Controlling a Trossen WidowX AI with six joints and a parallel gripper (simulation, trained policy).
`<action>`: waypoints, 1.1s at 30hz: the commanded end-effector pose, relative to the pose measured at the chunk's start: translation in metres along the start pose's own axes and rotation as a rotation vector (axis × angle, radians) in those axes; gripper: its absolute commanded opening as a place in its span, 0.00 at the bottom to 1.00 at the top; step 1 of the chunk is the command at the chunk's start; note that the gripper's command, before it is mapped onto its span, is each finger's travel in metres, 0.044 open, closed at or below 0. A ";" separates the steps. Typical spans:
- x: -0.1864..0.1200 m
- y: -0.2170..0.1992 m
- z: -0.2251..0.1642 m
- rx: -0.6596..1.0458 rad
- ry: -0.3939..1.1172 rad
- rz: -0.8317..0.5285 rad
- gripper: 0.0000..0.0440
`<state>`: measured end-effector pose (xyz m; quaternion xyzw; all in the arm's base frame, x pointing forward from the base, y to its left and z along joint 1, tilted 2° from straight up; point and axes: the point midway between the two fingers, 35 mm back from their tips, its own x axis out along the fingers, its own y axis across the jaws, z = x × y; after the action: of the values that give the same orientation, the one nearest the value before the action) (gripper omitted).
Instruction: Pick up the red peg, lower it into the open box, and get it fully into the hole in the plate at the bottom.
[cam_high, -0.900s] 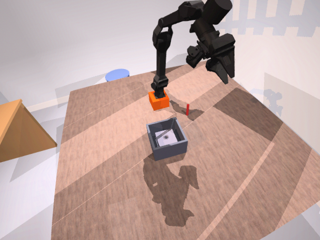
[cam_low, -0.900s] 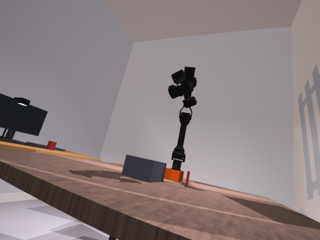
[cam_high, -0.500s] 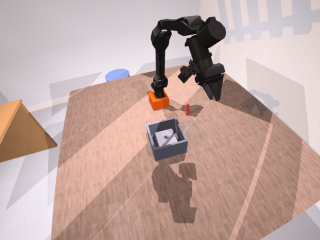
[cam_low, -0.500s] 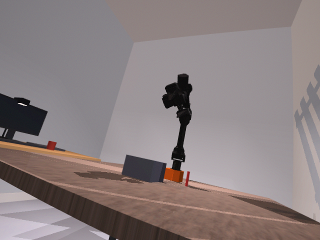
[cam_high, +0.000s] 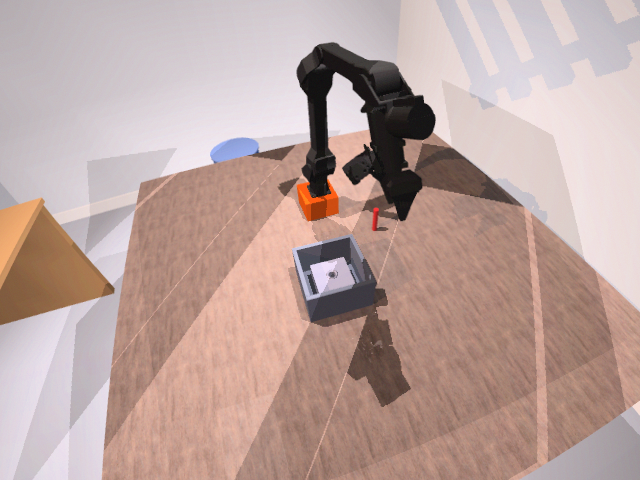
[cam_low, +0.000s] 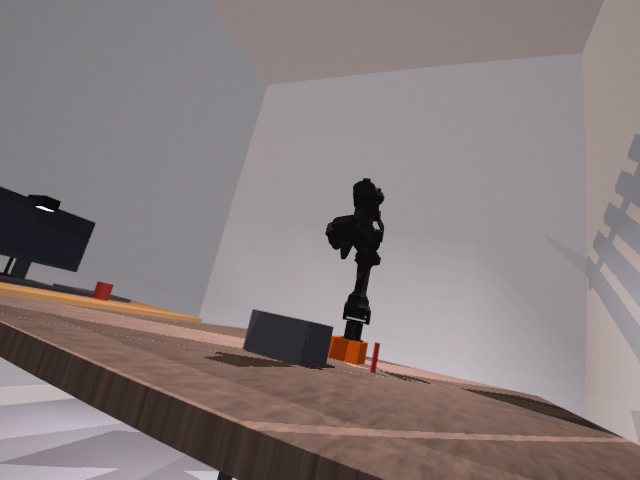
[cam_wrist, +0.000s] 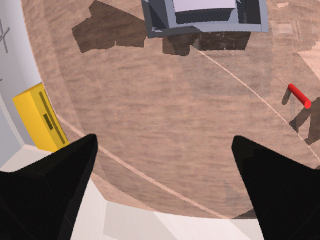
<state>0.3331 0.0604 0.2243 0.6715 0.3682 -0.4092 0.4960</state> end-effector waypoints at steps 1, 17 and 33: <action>0.005 -0.022 0.000 -0.031 -0.014 -0.055 1.00; 0.035 -0.139 -0.001 -0.353 -0.124 -0.326 1.00; 0.087 -0.191 0.010 -0.538 -0.166 -0.405 1.00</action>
<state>0.1956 0.1048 0.0838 0.4060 0.5438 -0.4382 0.5894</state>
